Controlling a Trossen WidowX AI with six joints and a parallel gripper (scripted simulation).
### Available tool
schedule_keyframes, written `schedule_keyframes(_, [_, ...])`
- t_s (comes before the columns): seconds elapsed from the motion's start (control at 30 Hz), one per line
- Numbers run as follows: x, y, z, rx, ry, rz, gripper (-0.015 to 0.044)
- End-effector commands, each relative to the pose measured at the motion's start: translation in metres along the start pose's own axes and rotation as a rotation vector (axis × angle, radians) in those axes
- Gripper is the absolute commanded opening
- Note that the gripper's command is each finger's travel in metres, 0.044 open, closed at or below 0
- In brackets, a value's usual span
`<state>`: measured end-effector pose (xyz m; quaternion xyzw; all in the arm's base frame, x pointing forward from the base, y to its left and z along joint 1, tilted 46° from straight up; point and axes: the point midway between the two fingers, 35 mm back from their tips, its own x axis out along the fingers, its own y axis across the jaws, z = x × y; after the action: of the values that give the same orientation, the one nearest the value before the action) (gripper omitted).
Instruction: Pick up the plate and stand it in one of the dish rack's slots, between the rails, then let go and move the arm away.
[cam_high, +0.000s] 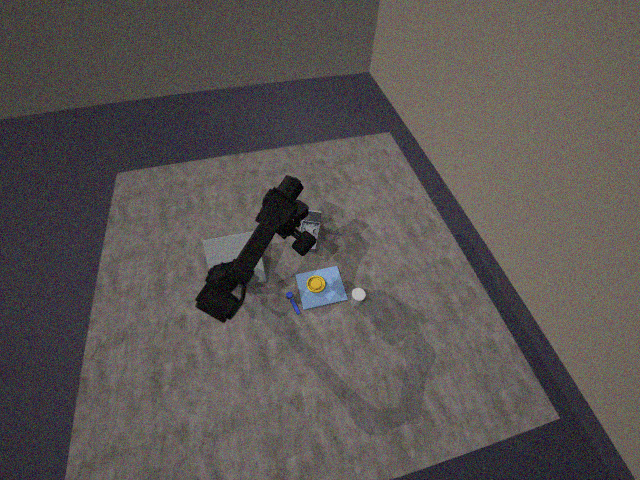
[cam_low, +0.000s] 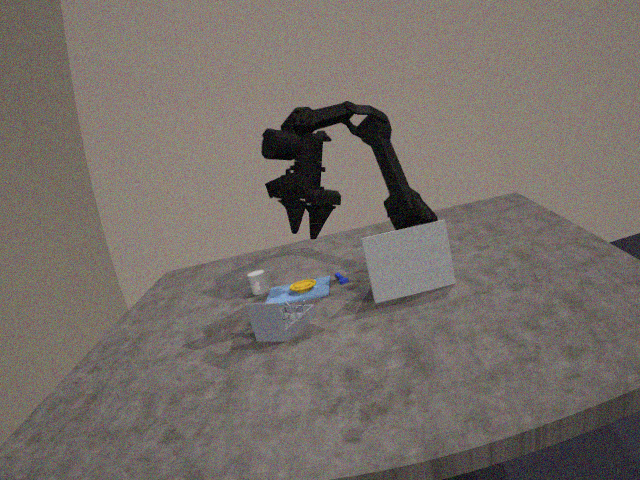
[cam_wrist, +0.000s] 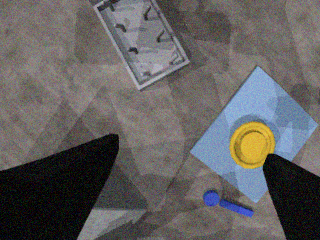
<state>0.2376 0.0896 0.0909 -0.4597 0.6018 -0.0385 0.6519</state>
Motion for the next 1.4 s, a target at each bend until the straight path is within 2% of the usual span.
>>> schedule_keyframes(0.0, [0.017,-0.022,0.0,0.124,0.064,-0.005,0.04])
schedule_keyframes(0.5, [0.082,-0.101,-0.032,0.544,0.309,-0.03,0.04])
schedule_keyframes(1.37, [0.116,-0.102,-0.042,0.55,0.31,-0.029,0.04])
